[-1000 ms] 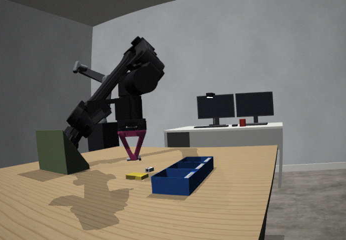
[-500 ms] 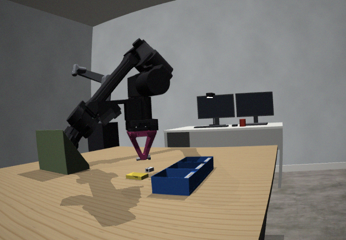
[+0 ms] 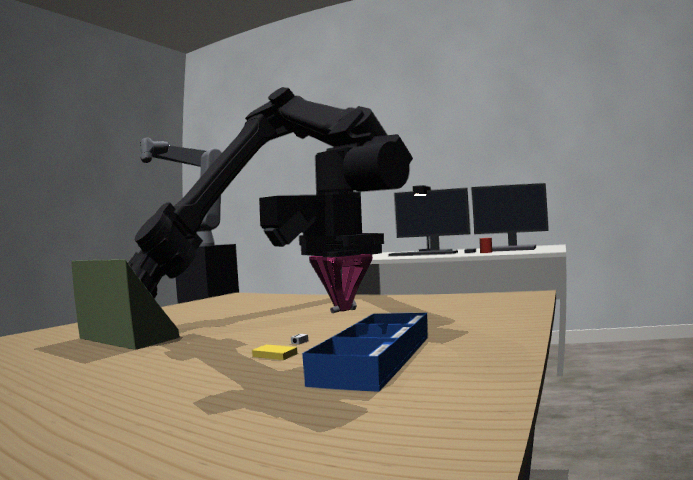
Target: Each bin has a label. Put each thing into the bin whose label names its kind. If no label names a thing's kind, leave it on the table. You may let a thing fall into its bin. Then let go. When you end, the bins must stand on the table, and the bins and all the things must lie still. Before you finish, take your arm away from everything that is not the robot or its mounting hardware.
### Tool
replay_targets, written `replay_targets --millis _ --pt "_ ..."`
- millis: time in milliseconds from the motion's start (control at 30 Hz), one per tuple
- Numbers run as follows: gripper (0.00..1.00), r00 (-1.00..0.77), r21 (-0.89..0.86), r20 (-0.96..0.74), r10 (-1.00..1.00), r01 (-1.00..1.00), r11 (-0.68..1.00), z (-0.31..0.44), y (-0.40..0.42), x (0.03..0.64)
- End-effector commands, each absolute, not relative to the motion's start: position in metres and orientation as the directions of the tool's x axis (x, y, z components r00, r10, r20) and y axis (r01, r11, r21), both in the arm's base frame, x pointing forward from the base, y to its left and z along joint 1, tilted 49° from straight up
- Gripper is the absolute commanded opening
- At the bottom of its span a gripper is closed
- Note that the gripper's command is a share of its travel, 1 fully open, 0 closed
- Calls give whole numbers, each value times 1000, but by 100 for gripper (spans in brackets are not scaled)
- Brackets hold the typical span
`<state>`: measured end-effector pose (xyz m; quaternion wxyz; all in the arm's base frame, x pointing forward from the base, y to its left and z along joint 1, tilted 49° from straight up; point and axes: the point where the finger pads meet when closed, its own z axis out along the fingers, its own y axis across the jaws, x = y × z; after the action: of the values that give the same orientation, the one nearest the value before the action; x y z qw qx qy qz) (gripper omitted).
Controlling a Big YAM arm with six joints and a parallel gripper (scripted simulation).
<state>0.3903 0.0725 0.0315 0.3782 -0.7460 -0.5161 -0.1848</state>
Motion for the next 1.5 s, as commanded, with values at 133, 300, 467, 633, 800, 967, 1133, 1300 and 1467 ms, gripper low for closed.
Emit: replay_targets --millis 133,300,467,633,800,967,1133,1300,1467 --pt "0 150 -176 733 664 984 -28 82 99 428" --pt "0 29 -86 747 664 995 53 82 112 419" --pt "0 -80 11 749 658 994 108 108 124 445" --pt "0 -149 85 744 651 988 129 94 106 433" --pt "0 -140 67 747 650 988 136 84 108 435" --pt "0 -135 67 747 651 989 129 82 104 435" --pt "0 -131 56 748 651 989 134 78 106 430" --pt "0 -134 63 747 651 989 130 79 104 434" --pt "0 -131 60 747 651 990 131 78 105 432"
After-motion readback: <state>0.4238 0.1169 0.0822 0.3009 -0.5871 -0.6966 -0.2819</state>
